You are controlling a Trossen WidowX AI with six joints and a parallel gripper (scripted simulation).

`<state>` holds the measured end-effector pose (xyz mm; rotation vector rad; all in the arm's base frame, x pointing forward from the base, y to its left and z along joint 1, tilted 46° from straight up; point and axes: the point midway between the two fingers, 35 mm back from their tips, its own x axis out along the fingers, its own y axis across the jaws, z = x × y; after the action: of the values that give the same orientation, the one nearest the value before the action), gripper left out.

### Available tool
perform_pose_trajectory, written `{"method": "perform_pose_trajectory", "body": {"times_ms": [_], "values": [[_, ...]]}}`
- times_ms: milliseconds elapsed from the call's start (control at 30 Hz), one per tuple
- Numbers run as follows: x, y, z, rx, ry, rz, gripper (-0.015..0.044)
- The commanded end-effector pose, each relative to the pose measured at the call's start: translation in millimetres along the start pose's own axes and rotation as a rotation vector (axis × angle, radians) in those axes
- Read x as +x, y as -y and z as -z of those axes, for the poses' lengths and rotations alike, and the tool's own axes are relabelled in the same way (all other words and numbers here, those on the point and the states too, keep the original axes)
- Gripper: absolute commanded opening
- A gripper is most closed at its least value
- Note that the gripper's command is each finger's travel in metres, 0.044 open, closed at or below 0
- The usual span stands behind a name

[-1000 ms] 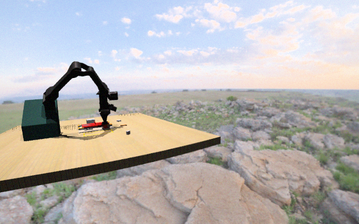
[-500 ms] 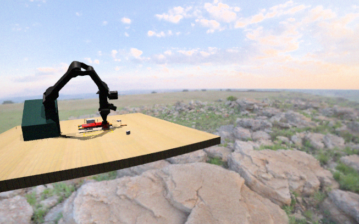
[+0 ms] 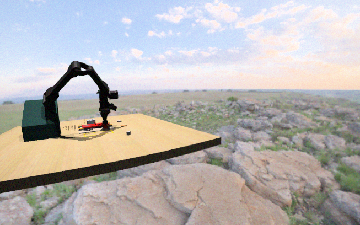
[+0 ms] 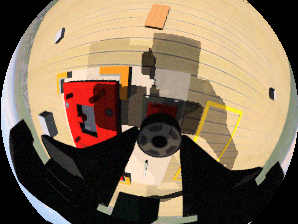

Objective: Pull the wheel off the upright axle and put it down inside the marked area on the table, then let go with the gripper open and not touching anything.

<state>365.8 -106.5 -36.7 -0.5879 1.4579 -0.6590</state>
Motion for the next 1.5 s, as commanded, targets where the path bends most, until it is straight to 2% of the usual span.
{"method": "perform_pose_trajectory", "body": {"times_ms": [0, 1467], "values": [[-4, -1, -2, 0.002, 0.009, 0.002, 0.0000], [-19, -1, -2, -0.001, 0.009, 0.003, 0.0000]]}}
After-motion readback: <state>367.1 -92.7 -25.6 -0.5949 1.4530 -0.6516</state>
